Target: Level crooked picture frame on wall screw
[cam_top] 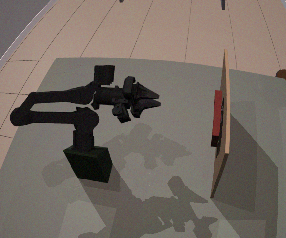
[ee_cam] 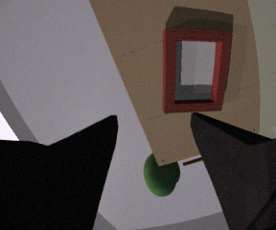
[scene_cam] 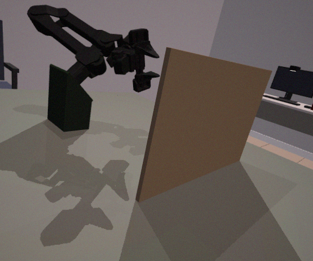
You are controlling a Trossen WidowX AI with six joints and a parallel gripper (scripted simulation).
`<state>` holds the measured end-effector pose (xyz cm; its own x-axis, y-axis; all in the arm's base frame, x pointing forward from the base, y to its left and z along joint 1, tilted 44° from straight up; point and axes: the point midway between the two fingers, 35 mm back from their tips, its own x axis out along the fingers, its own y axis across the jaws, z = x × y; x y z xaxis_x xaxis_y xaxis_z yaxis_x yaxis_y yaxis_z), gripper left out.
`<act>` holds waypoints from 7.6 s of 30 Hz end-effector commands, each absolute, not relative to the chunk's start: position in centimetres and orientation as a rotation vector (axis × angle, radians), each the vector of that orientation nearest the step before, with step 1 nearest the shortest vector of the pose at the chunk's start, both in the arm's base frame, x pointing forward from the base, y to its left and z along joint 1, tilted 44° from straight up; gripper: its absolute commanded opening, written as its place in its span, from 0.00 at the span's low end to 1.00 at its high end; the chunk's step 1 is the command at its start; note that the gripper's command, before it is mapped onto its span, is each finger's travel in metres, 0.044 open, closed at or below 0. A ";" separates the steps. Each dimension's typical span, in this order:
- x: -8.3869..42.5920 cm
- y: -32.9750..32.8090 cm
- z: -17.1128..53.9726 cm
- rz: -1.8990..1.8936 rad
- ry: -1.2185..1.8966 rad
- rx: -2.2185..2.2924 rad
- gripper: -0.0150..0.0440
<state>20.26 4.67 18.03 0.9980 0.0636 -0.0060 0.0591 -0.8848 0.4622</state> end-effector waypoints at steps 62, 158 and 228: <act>20.3 4.6 17.8 0.006 0.084 2.663 0.69; 38.0 9.5 15.8 0.018 0.082 2.664 0.69; 38.9 9.4 15.8 0.019 0.081 2.663 0.25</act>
